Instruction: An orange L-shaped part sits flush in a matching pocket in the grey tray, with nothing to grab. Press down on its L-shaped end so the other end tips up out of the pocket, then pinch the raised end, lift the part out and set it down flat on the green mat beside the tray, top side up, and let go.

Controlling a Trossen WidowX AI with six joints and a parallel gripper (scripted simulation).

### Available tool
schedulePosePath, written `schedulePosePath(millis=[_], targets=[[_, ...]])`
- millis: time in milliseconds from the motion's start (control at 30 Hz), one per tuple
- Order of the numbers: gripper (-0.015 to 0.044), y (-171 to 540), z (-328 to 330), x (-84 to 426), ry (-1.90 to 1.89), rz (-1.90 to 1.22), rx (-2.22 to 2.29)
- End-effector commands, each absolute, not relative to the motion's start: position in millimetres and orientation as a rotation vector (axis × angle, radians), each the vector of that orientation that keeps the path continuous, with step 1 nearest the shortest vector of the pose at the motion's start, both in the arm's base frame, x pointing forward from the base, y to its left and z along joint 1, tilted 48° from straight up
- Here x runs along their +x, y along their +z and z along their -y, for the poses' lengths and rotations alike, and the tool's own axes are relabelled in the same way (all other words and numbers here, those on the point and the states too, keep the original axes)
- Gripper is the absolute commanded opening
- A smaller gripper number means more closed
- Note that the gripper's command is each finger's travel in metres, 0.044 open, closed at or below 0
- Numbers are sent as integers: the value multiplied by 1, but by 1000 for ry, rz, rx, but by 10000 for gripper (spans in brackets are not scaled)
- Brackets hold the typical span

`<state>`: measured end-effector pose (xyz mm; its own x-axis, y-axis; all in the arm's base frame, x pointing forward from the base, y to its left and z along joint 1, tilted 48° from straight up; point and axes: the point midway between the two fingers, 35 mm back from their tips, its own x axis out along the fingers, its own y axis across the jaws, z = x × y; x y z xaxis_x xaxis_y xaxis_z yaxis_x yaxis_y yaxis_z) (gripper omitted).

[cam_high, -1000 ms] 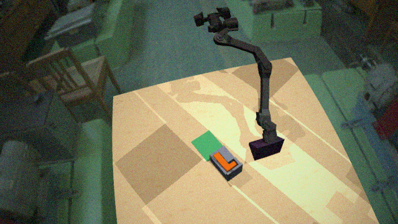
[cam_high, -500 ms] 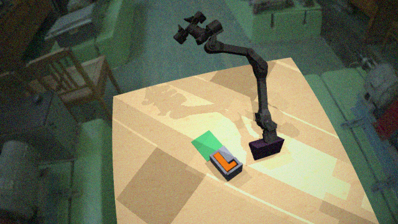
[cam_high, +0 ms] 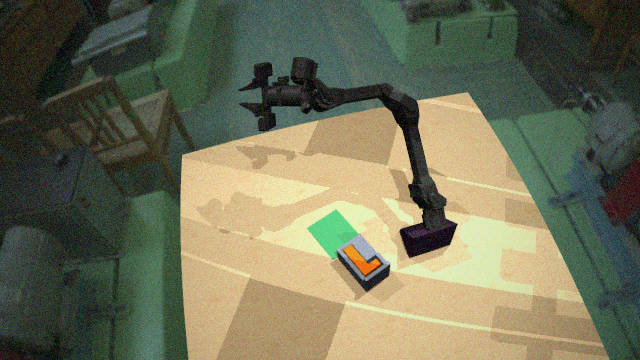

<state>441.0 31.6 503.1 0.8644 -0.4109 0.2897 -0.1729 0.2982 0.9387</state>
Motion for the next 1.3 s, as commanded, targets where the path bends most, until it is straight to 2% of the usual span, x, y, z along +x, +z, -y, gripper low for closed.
schedulePosePath(millis=[0, 267, 500, 700, 933, 1133, 1267], targets=[[180, 440, -66, 468, -234, 305, 1129], [180, 312, -120, 484, -326, -117, 821], [180, 197, -155, 459, -367, -492, 487], [180, 105, -168, 408, -380, -821, 139], [180, 23, -154, 315, -373, -1227, -371], [180, -2, -121, 232, -366, -1553, -864], [180, -1, -116, 222, -366, -1593, -930]])
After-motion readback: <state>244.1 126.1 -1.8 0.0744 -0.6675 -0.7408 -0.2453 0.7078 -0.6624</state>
